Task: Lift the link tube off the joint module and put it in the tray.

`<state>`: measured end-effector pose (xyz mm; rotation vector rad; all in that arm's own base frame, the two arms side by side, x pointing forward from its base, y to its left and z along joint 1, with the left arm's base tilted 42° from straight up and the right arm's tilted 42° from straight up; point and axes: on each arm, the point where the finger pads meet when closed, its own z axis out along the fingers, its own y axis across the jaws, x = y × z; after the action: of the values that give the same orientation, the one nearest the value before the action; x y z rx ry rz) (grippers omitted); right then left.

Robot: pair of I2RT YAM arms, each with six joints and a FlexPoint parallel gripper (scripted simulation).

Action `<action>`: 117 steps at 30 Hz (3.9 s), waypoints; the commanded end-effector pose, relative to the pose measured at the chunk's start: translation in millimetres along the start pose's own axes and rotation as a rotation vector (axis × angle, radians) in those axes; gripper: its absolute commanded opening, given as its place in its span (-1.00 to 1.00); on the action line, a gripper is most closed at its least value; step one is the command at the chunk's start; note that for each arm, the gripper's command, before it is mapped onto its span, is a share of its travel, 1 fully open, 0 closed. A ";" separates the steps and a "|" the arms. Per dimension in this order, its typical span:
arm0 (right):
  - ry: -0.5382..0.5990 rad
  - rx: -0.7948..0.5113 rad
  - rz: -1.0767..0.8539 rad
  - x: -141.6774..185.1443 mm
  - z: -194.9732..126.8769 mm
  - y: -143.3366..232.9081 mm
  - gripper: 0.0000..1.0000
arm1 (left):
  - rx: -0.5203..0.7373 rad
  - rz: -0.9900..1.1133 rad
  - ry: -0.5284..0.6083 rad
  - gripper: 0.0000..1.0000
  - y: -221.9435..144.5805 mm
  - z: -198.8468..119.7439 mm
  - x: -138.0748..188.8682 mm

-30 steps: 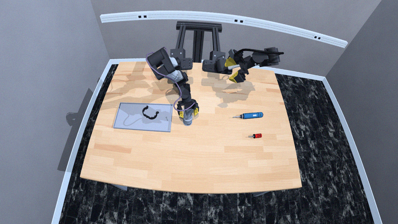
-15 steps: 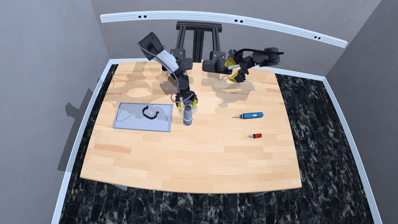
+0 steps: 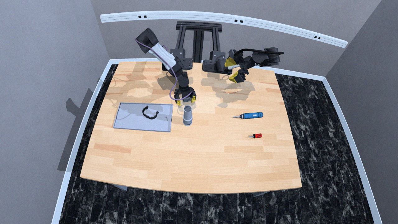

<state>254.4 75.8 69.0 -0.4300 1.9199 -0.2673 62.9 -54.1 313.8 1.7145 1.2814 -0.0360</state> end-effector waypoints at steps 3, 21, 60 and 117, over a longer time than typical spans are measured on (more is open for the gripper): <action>0.014 -0.006 0.004 4.6 -7.9 1.1 0.53 | -0.002 -0.002 -0.004 1.00 2.2 -0.9 -2.4; 0.037 -0.015 -0.001 10.8 5.1 3.1 0.53 | -0.002 -0.002 -0.004 1.00 2.2 -0.9 -2.4; -0.040 -0.009 0.006 7.2 59.5 3.1 0.53 | -0.002 -0.002 -0.004 1.00 2.2 -0.9 -2.4; -0.041 -0.007 0.017 -9.5 54.0 4.0 -0.19 | -0.002 -0.002 -0.004 1.00 2.2 -0.9 -2.4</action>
<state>313.8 82.4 55.1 -0.4208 1.8579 -0.2401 62.9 -54.1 313.8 1.7145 1.2814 -0.0360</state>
